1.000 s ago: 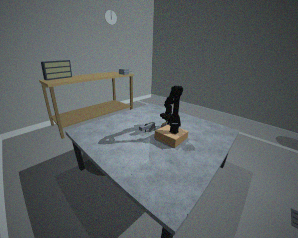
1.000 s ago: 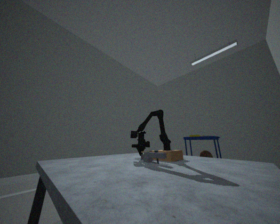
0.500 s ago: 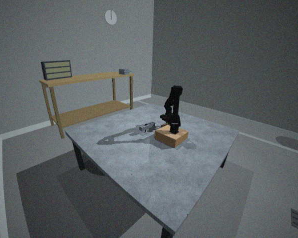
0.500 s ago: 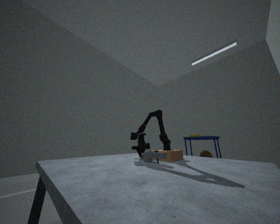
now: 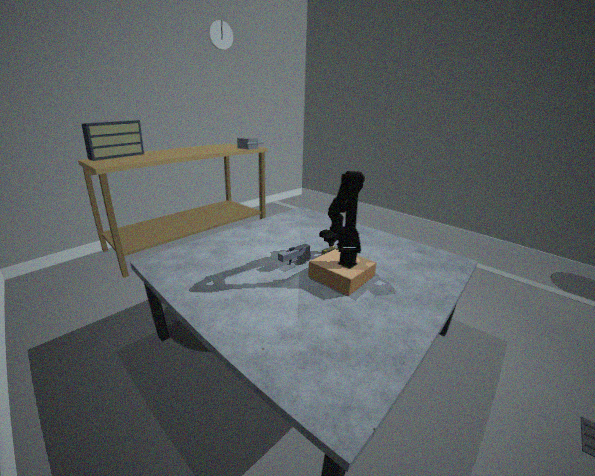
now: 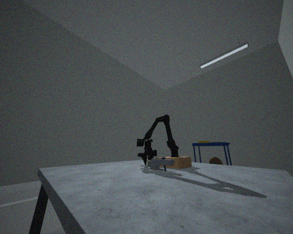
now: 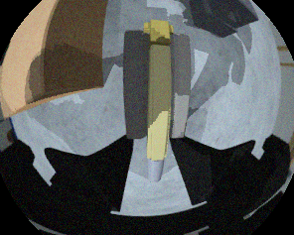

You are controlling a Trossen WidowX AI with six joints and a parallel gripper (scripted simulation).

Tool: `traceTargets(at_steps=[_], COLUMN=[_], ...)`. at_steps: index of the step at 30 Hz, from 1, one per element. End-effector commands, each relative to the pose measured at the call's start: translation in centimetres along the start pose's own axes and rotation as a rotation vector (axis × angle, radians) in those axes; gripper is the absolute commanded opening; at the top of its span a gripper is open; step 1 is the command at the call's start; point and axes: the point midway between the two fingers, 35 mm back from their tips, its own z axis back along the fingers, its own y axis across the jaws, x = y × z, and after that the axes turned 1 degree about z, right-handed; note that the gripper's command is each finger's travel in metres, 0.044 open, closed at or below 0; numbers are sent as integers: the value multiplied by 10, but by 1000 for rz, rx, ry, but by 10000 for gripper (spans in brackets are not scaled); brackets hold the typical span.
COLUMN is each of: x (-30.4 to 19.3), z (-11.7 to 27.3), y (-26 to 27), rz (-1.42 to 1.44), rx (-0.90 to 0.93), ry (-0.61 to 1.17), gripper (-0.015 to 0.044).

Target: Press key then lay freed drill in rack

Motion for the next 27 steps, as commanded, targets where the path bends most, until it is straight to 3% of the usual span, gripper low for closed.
traceTargets(at_steps=[1,7,23,27], x=[0,0,-1,-7], z=[0,3,79,75], y=[0,0,0,-9], rz=[0,0,3,-68], rx=[0,0,-1,-35], ry=[0,-2,-13,-3], gripper=[289,440,440,440])
